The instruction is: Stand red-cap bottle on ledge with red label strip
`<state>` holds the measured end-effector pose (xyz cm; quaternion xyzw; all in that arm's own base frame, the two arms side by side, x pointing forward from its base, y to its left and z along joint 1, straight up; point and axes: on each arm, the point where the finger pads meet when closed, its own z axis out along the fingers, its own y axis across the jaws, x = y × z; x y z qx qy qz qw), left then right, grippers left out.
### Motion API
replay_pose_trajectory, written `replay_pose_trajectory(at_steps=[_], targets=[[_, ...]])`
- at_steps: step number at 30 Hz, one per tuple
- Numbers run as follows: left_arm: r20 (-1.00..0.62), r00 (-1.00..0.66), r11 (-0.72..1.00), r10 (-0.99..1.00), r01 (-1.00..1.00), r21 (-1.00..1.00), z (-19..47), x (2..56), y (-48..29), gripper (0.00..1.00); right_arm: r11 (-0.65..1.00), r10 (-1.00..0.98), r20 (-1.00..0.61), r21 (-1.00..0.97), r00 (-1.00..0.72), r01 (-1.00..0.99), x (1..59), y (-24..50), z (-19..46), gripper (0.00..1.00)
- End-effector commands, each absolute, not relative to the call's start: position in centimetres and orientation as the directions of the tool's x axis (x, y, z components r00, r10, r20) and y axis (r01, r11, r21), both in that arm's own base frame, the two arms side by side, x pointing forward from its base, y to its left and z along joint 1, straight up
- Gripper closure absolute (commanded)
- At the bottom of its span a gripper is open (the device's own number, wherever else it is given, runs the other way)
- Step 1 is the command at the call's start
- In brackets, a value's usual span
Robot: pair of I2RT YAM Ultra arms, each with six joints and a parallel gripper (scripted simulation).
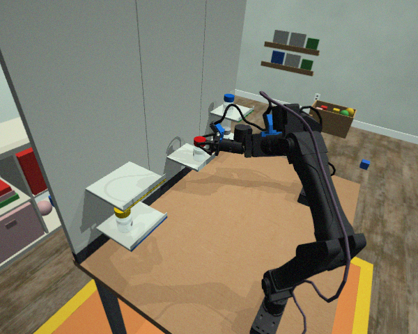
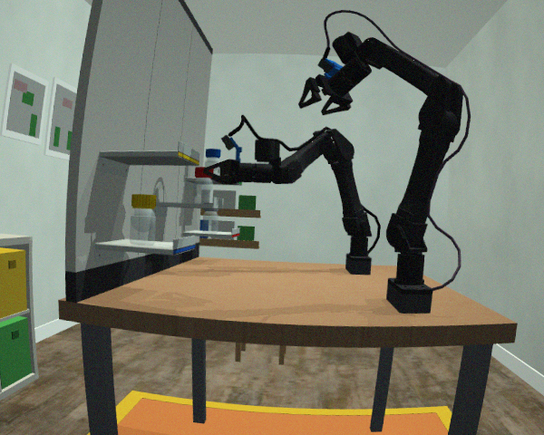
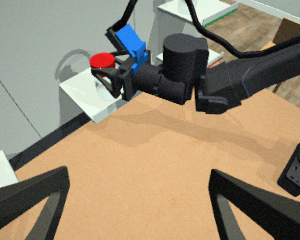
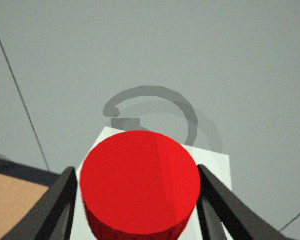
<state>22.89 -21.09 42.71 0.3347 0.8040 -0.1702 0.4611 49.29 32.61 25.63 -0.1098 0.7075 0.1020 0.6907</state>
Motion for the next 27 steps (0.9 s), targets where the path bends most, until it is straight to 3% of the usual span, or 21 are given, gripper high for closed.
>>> replay_pose_trajectory(at_steps=[1,13,17,21,27], targets=[[-0.862,-0.342,0.718,0.373,0.695,0.035,43.3,22.7,-21.0,0.11,0.955,0.010,-1.000,0.006,0.012,-0.296,49.4,32.7,27.6,0.36],[-0.862,-0.342,0.718,0.373,0.695,0.035,43.3,22.7,-21.0,0.11,0.955,0.020,-1.000,0.012,0.024,-0.297,49.3,32.5,28.3,0.49],[-0.862,-0.342,0.718,0.373,0.695,0.035,43.3,22.7,-21.0,0.11,0.955,0.020,-1.000,0.012,0.024,-0.297,49.3,32.5,28.3,0.94],[-0.862,-0.342,0.718,0.373,0.695,0.035,43.3,22.7,-21.0,0.11,0.955,0.015,-1.000,0.009,0.018,-0.297,49.3,32.5,29.2,0.51],[-0.862,-0.342,0.718,0.373,0.695,0.035,43.3,22.7,-21.0,0.11,0.955,0.015,-1.000,0.009,0.018,-0.297,49.2,32.5,32.0,0.51]])
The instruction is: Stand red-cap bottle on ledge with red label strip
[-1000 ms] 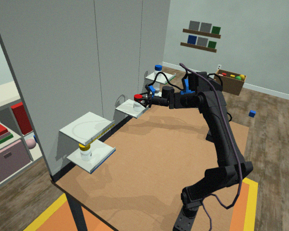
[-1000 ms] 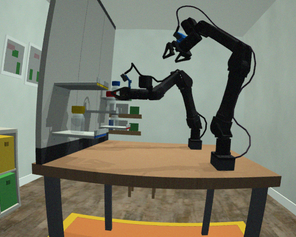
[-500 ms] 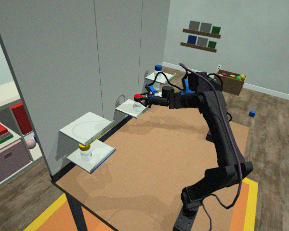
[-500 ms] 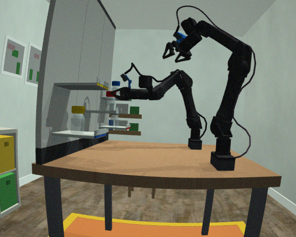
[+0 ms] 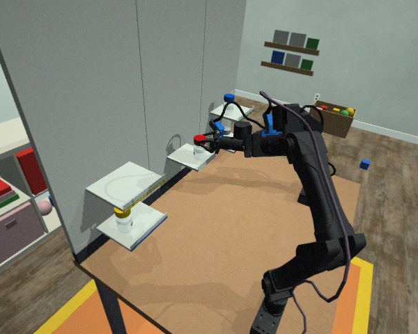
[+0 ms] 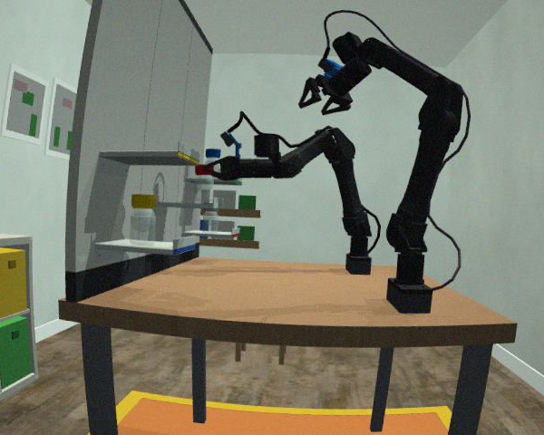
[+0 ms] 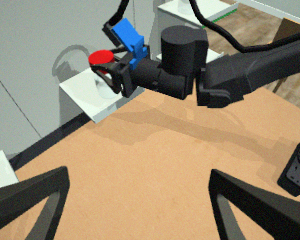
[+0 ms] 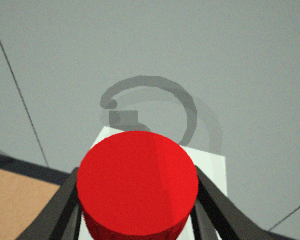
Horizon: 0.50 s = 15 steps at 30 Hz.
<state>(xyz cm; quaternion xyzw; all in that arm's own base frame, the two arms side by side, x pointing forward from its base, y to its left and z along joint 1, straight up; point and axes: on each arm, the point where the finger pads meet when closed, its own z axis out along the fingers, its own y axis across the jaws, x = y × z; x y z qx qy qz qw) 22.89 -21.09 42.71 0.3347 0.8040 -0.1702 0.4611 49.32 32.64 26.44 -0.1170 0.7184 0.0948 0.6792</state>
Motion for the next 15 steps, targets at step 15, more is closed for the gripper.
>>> replay_pose_trajectory(at_steps=[15], targets=[[-0.862,-0.342,0.718,0.373,0.695,0.035,43.3,22.7,-21.0,0.11,0.939,0.034,-0.999,0.021,0.031,-0.344,49.1,32.2,37.7,0.51]])
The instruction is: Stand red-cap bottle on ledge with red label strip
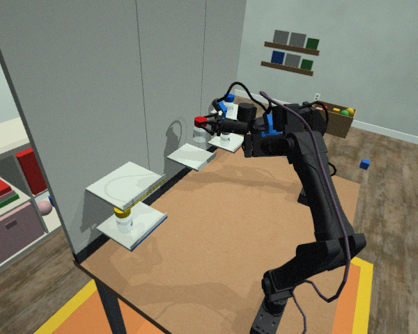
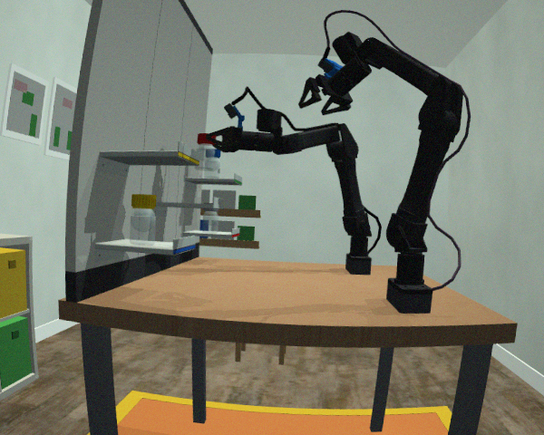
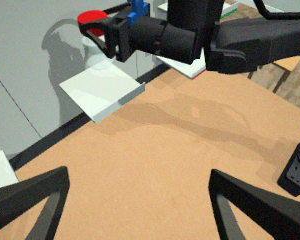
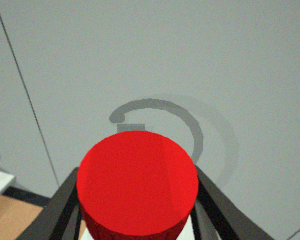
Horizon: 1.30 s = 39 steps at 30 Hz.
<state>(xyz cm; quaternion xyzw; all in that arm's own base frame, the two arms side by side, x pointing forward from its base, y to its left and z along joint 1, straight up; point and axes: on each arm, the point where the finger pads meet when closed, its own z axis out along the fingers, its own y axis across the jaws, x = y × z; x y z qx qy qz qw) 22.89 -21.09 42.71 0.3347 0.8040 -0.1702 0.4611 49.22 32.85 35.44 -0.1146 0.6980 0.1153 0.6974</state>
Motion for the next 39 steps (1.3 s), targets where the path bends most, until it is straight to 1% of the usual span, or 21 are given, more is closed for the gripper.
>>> replay_pose_trajectory(at_steps=[1,4,10,16,18,22,24,27,30,33,35,37,38,39], targets=[[-0.862,-0.342,0.718,0.373,0.695,0.035,43.3,22.7,-21.0,0.11,0.939,0.034,-0.999,0.021,0.031,-0.344,49.1,32.2,37.7,0.51],[-0.862,-0.342,0.718,0.373,0.695,0.035,43.3,22.7,-21.0,0.11,0.923,0.052,-0.998,0.033,0.041,-0.383,49.1,30.8,37.6,0.51],[-0.862,-0.342,0.718,0.373,0.695,0.035,43.3,22.7,-21.0,0.11,0.897,0.067,-0.997,0.040,0.045,-0.439,48.0,24.2,36.6,0.51],[-0.862,-0.342,0.718,0.373,0.695,0.035,43.3,22.7,-21.0,0.11,0.875,0.073,-0.997,0.045,0.038,-0.481,44.6,16.9,34.0,0.51],[-0.862,-0.342,0.718,0.373,0.695,0.035,43.3,22.7,-21.0,0.11,0.875,0.073,-0.997,0.045,0.038,-0.481,44.6,16.9,34.0,0.51],[-0.862,-0.342,0.718,0.373,0.695,0.035,43.3,22.7,-21.0,0.11,0.860,0.075,-0.997,0.049,0.031,-0.508,41.3,13.1,31.7,0.51],[-0.862,-0.342,0.718,0.373,0.695,0.035,43.3,22.7,-21.0,0.11,0.863,0.034,-0.998,0.005,0.048,-0.505,39.7,11.2,30.1,0.51],[-0.862,-0.342,0.718,0.373,0.695,0.035,43.3,22.7,-21.0,0.11,0.849,-0.050,-0.999,-0.051,0.016,-0.527,38.2,9.3,26.9,0.51],[-0.862,-0.342,0.718,0.373,0.695,0.035,43.3,22.7,-21.0,0.11,0.856,-0.094,-0.992,-0.122,0.081,-0.502,37.6,6.4,26.6,0.51],[-0.862,-0.342,0.718,0.373,0.695,0.035,43.3,22.7,-21.0,0.11,0.881,-0.101,-0.986,-0.150,0.133,-0.449,37.4,3.3,26.4,0.51],[-0.862,-0.342,0.718,0.373,0.695,0.035,43.3,22.7,-21.0,0.11,0.881,-0.101,-0.986,-0.150,0.133,-0.449,37.4,3.3,26.4,0.51],[-0.862,-0.342,0.718,0.373,0.695,0.035,43.3,22.7,-21.0,0.11,0.895,-0.112,-0.978,-0.176,0.176,-0.411,36.8,1.4,26.4,0.51],[-0.862,-0.342,0.718,0.373,0.695,0.035,43.3,22.7,-21.0,0.11,0.901,-0.113,-0.978,-0.176,0.176,-0.396,36.6,0.5,26.0,0.51],[-0.862,-0.342,0.718,0.373,0.695,0.035,43.3,22.7,-21.0,0.11,0.907,-0.101,-0.985,-0.148,0.137,-0.393,36.6,-0.3,25.0,0.51]])
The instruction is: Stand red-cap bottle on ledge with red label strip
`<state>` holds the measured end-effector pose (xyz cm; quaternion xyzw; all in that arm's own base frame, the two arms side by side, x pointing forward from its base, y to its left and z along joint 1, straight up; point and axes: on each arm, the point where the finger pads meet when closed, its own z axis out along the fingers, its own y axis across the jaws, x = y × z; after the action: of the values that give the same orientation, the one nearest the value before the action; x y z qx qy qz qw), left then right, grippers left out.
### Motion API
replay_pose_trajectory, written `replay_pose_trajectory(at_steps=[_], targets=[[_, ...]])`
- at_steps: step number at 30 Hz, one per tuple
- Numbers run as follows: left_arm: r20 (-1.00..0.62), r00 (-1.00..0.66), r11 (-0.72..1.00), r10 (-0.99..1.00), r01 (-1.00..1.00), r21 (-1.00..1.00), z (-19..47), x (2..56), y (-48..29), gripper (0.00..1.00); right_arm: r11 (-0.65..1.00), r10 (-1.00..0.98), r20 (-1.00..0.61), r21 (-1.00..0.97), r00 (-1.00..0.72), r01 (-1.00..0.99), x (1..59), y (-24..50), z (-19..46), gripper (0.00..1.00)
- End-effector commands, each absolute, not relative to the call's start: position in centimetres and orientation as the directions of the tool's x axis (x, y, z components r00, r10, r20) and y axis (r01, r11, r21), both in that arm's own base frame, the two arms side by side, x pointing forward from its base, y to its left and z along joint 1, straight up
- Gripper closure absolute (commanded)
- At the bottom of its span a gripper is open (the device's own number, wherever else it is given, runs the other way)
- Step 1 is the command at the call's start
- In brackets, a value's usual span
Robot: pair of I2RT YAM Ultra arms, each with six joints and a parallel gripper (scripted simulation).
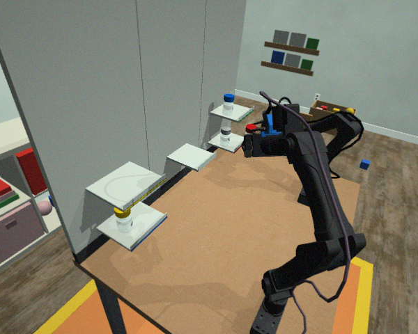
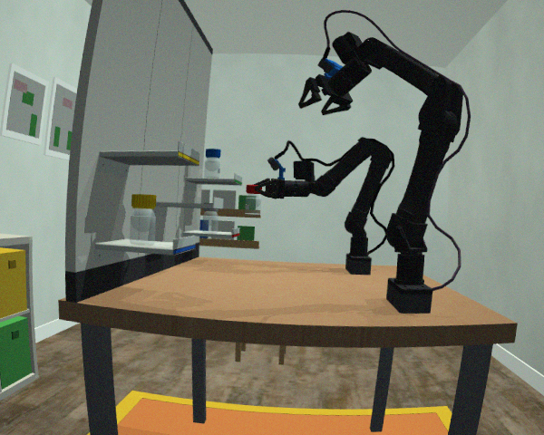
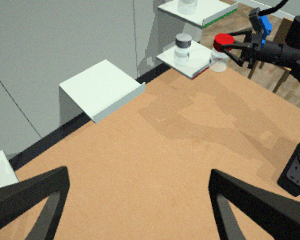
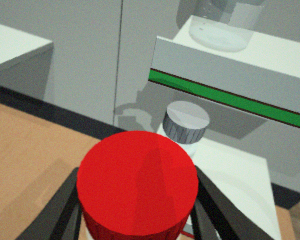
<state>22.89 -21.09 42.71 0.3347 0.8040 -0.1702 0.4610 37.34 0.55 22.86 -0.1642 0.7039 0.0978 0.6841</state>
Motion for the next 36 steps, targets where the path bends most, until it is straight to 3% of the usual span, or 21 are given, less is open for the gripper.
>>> replay_pose_trajectory(at_steps=[1,9,21,36], targets=[[-0.862,-0.342,0.718,0.373,0.695,0.035,43.3,22.7,-21.0,0.11,0.912,-0.094,-0.990,-0.128,0.106,-0.389,36.5,-1.3,24.0,0.51],[-0.862,-0.342,0.718,0.373,0.695,0.035,43.3,22.7,-21.0,0.11,0.936,-0.049,-0.998,-0.057,0.030,-0.347,36.4,-6.9,21.6,0.51],[-0.862,-0.342,0.718,0.373,0.695,0.035,43.3,22.7,-21.0,0.11,0.958,-0.018,-1.000,-0.015,-0.007,-0.285,36.0,-9.1,20.3,0.51],[-0.862,-0.342,0.718,0.373,0.695,0.035,43.3,22.7,-21.0,0.11,0.992,0.013,-0.999,0.008,-0.042,0.124,35.4,-8.5,19.5,0.51]])
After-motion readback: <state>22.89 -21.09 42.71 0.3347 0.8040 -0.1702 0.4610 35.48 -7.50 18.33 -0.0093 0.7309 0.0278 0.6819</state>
